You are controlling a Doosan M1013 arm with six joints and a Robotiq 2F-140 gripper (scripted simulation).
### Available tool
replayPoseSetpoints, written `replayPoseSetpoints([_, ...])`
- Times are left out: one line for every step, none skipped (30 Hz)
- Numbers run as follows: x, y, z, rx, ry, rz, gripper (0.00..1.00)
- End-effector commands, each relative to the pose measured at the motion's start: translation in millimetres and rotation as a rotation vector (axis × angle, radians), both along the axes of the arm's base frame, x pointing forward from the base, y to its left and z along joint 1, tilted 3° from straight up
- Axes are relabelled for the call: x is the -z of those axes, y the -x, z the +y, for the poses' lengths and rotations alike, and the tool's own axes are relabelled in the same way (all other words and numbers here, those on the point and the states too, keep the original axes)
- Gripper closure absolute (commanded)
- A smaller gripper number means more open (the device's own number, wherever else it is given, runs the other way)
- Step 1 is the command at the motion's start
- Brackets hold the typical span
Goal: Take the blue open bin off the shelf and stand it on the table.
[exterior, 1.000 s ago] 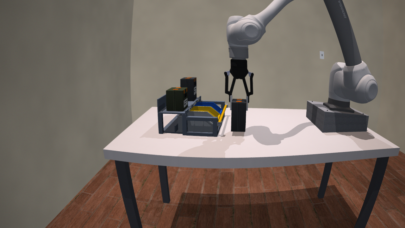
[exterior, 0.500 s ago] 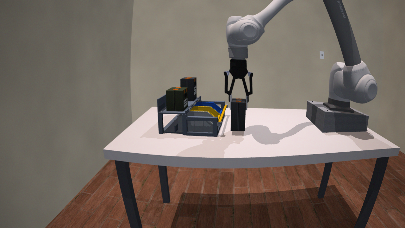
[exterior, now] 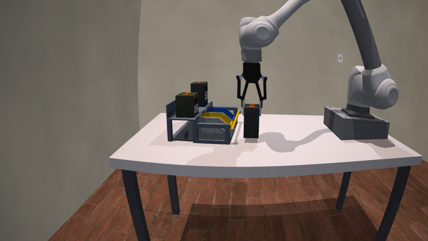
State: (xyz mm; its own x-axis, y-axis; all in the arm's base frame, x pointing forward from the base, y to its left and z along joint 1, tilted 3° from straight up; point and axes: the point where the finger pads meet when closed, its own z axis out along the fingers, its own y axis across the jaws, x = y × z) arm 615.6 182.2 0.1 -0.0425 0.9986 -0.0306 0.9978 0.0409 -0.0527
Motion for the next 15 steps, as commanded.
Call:
replayPoseSetpoints([-0.1, 0.0, -0.1, 0.0, 0.0, 0.0, 1.0])
replayPoseSetpoints([-0.1, 0.0, -0.1, 0.0, 0.0, 0.0, 1.0])
replayPoseSetpoints([-0.1, 0.0, -0.1, 0.0, 0.0, 0.0, 1.0])
replayPoseSetpoints([-0.1, 0.0, -0.1, 0.0, 0.0, 0.0, 1.0])
replayPoseSetpoints([-0.1, 0.0, -0.1, 0.0, 0.0, 0.0, 1.0])
replayPoseSetpoints([-0.1, 0.0, -0.1, 0.0, 0.0, 0.0, 1.0])
replayPoseSetpoints([-0.1, 0.0, -0.1, 0.0, 0.0, 0.0, 1.0])
replayPoseSetpoints([-0.1, -0.2, -0.6, 0.0, 0.0, 0.0, 1.0])
replayPoseSetpoints([-0.2, -0.3, -1.1, 0.0, 0.0, 0.0, 1.0])
replayPoseSetpoints([-0.2, -0.5, -1.5, 0.0, 0.0, 0.0, 1.0])
replayPoseSetpoints([-0.2, -0.6, -2.0, 0.0, 0.0, 0.0, 1.0])
replayPoseSetpoints([-0.2, -0.8, -2.5, 0.0, 0.0, 0.0, 1.0])
replayPoseSetpoints([-0.2, -0.8, -2.5, 0.0, 0.0, 0.0, 1.0])
replayPoseSetpoints([-0.2, -0.8, -2.5, 0.0, 0.0, 0.0, 1.0])
replayPoseSetpoints([-0.2, -0.8, -2.5, 0.0, 0.0, 0.0, 1.0])
